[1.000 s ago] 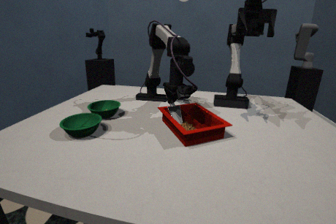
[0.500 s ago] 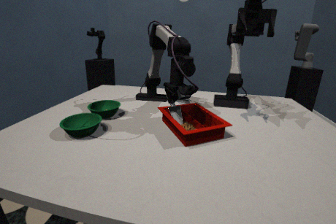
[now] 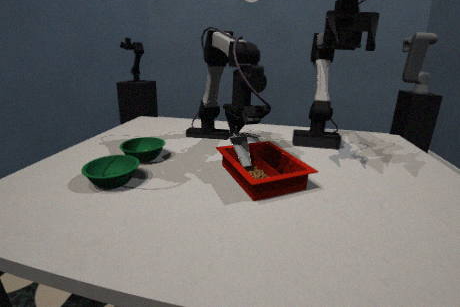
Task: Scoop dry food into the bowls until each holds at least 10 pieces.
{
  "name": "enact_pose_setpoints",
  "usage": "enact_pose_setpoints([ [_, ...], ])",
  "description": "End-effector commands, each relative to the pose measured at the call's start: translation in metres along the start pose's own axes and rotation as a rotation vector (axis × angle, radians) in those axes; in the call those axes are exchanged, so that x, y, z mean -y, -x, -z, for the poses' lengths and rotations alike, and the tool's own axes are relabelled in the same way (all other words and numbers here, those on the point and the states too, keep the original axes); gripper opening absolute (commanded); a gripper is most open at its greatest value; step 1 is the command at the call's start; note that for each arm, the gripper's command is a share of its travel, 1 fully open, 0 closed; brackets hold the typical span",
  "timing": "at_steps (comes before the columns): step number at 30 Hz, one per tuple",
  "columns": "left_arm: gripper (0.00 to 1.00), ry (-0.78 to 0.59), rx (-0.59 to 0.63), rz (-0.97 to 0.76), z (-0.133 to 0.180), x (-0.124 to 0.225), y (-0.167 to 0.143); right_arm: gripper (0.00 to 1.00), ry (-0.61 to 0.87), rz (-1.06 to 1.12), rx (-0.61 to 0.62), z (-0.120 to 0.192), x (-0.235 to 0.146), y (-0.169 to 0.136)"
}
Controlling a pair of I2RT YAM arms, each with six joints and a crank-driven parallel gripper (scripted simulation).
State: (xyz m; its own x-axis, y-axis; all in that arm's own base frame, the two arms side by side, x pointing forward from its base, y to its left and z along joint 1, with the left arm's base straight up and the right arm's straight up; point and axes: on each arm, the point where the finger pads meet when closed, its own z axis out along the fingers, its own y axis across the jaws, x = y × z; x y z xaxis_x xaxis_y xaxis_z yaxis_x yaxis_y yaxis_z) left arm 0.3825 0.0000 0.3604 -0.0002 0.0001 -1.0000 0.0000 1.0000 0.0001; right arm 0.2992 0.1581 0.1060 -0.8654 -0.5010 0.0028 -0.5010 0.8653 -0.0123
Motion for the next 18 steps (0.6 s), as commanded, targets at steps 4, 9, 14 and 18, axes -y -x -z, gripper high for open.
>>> enact_pose_setpoints([
  [4, 1.00, 0.000, 0.032, 0.001, 0.002, 0.000, 0.013, 0.00, -0.008, 0.001, 0.060, 0.019, 0.001, 0.000],
  [9, 1.00, 0.000, 0.032, 0.001, 0.002, 0.000, 0.013, 0.00, -0.007, 0.002, 0.053, 0.011, 0.002, -0.005],
  [14, 1.00, 0.000, 0.032, 0.001, 0.002, 0.000, 0.013, 0.00, -0.006, 0.002, 0.044, 0.012, 0.001, -0.009],
  [18, 1.00, 0.000, 0.032, 0.001, 0.002, 0.000, 0.013, 0.00, -0.003, 0.005, 0.049, 0.007, 0.001, -0.017],
])
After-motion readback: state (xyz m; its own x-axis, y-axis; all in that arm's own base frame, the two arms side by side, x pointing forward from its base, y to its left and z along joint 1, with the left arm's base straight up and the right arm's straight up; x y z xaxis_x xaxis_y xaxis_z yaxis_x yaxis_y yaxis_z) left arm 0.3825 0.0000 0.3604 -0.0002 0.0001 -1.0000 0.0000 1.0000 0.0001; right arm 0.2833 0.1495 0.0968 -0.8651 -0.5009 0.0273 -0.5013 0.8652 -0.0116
